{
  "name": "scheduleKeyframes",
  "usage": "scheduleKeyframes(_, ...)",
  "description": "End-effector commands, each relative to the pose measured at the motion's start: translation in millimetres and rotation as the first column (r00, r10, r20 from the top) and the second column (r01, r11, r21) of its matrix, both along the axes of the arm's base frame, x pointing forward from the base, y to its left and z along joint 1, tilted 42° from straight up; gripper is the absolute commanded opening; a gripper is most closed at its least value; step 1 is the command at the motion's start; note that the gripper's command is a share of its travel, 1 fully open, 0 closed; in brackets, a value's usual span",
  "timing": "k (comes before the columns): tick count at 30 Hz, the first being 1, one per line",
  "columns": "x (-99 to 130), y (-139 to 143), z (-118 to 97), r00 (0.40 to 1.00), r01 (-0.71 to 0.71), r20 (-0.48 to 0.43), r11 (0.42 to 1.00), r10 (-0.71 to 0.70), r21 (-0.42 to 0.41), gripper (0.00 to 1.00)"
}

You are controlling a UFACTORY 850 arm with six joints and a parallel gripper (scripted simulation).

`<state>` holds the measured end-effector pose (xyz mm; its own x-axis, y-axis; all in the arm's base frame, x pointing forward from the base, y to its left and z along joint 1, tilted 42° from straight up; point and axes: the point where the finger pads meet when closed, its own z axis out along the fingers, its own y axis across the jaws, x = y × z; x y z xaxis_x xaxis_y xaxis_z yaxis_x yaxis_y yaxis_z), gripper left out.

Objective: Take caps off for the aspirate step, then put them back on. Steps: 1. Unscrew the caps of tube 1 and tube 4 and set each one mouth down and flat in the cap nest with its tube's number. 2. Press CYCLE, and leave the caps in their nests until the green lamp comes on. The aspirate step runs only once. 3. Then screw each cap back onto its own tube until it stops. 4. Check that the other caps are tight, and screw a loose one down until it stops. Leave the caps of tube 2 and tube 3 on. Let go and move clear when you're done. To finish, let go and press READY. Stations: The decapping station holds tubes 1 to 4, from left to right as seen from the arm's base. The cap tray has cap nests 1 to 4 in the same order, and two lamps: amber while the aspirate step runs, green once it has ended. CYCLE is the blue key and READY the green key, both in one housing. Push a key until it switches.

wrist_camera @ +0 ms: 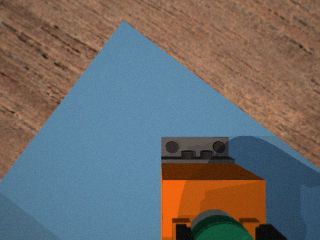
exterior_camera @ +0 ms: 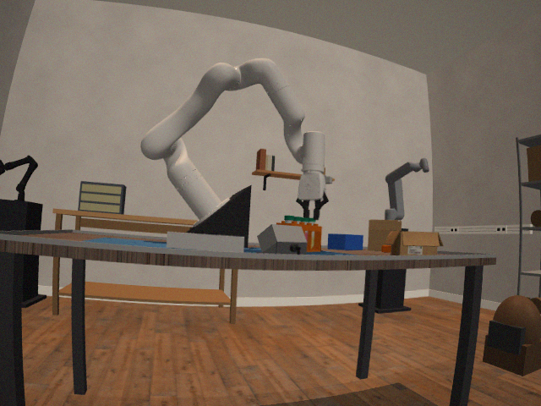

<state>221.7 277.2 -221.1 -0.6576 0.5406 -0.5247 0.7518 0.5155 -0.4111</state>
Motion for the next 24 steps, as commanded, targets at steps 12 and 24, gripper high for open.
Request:
scheduleKeyframes(12, -0.8, 17.1, 18.2, 1.000, 0.000, 0.001, 1.000, 0.000, 0.002, 0.00)
scheduleKeyframes(24, 16.5, 4.3, 46.2, 0.945, -0.246, -0.218, 0.969, 0.243, 0.013, 0.00)
